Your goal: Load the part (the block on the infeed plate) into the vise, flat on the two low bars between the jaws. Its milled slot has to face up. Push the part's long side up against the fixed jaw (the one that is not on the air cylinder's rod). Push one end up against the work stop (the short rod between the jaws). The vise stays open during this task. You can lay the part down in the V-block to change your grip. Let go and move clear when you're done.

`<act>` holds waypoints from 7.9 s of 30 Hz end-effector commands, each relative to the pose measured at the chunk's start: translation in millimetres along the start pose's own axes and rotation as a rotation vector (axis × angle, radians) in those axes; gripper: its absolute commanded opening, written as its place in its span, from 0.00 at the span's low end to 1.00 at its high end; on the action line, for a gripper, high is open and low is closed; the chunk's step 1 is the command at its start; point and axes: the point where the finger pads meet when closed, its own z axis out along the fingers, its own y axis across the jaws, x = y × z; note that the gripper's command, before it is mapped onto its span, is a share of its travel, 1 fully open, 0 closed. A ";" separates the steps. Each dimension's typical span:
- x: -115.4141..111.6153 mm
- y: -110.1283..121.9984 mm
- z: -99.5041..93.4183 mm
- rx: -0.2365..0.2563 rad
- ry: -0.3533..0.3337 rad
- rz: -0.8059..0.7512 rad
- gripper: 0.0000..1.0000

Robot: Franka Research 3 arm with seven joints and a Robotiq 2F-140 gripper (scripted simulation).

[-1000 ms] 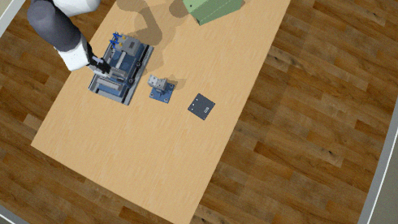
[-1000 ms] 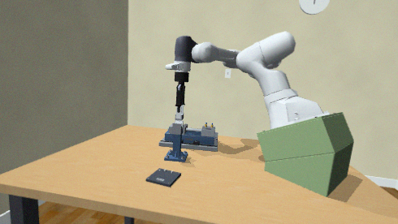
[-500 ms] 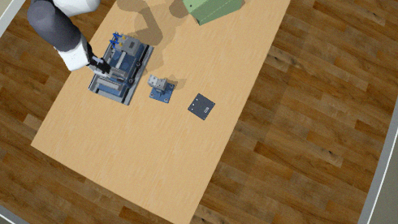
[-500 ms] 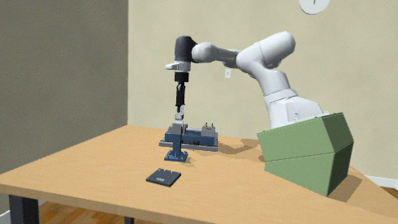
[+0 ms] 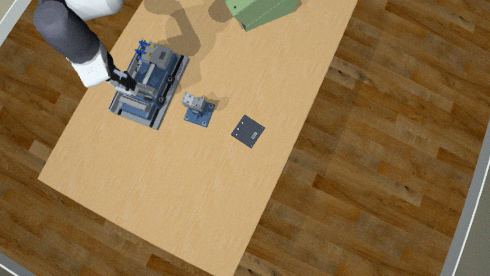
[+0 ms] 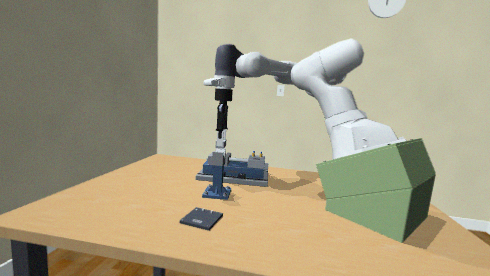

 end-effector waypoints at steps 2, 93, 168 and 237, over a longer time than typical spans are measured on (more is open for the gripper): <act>-0.3 0.3 0.5 0.000 0.001 0.002 0.00; -1.0 1.3 0.7 0.000 0.001 0.008 0.00; -0.9 1.1 21.3 0.000 0.001 0.010 0.00; -0.7 1.0 24.6 0.000 0.001 0.011 0.00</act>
